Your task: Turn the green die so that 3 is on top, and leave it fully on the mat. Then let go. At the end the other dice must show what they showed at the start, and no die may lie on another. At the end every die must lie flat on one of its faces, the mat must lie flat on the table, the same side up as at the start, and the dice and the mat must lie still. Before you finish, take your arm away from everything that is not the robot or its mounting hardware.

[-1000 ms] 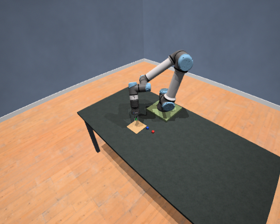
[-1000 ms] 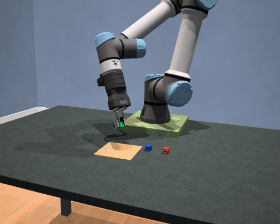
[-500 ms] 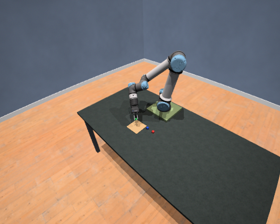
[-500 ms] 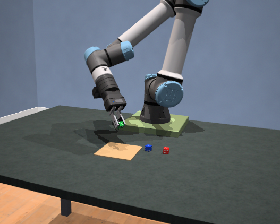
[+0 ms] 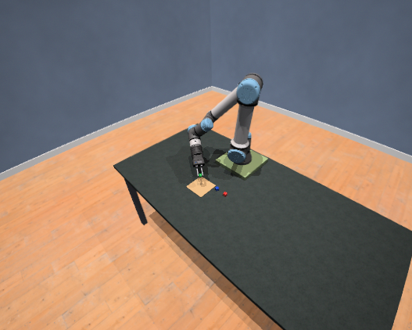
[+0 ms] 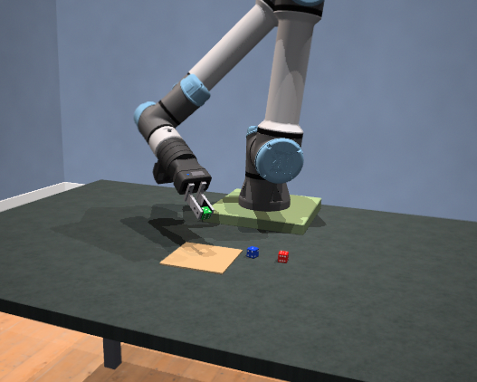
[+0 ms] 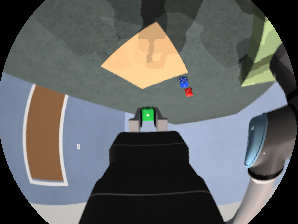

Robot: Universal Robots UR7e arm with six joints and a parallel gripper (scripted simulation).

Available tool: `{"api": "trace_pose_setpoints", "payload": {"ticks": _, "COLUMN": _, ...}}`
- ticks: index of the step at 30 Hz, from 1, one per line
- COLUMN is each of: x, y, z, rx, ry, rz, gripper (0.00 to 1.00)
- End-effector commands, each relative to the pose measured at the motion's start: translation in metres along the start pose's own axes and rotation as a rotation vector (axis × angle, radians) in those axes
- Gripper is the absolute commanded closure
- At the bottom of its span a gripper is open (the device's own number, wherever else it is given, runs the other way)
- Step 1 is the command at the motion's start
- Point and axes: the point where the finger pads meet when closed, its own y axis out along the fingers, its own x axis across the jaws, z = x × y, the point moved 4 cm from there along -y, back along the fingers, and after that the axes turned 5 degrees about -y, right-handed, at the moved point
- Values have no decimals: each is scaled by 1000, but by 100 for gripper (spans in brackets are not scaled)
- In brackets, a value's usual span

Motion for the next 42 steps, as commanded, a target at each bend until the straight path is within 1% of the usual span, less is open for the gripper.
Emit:
{"api": "trace_pose_setpoints", "payload": {"ticks": 1, "x": 0, "y": 0, "z": 1, "rx": -26, "ry": -4, "rz": -3, "gripper": 60}}
{"api": "trace_pose_setpoints", "payload": {"ticks": 8, "x": 0, "y": 0, "z": 2, "rx": -28, "ry": -4, "rz": -2, "gripper": 60}}
{"api": "trace_pose_setpoints", "payload": {"ticks": 14, "x": 1, "y": 6, "z": 11, "rx": -27, "ry": -4, "rz": -2, "gripper": 60}}
{"api": "trace_pose_setpoints", "payload": {"ticks": 16, "x": 1, "y": 6, "z": 11, "rx": -27, "ry": -4, "rz": -2, "gripper": 60}}
{"api": "trace_pose_setpoints", "payload": {"ticks": 31, "x": 5, "y": 31, "z": 57, "rx": -27, "ry": -4, "rz": -2, "gripper": 60}}
{"api": "trace_pose_setpoints", "payload": {"ticks": 42, "x": 6, "y": 36, "z": 66, "rx": -27, "ry": -4, "rz": -2, "gripper": 60}}
